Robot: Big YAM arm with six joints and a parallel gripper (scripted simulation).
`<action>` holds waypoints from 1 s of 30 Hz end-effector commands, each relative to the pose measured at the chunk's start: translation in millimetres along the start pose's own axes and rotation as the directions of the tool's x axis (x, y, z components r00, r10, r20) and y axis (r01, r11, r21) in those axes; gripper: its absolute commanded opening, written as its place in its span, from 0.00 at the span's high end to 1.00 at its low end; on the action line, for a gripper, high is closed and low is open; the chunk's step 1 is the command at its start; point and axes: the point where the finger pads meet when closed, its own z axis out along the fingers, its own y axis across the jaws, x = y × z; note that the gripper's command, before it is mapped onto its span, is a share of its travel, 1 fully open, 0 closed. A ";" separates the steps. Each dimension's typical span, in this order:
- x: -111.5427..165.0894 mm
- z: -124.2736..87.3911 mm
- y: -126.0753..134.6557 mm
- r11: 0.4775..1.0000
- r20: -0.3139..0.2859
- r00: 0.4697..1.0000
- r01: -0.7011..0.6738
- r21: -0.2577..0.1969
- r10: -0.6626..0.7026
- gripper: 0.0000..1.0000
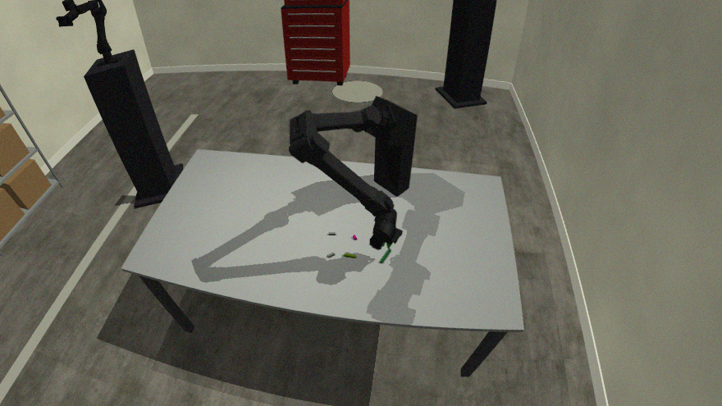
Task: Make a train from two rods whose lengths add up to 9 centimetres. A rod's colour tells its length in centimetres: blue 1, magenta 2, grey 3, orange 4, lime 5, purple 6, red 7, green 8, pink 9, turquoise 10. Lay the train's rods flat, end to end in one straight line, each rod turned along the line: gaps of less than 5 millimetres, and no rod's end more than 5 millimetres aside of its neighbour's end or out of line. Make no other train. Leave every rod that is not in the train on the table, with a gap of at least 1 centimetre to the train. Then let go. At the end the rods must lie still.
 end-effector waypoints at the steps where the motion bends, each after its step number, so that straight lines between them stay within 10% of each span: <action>1: 1.1 -3.7 2.0 1.000 -0.004 1.000 0.002 -0.001 -0.002 0.77; 30: 2.2 6.4 -3.6 1.000 -0.007 1.000 -0.001 0.010 0.001 0.77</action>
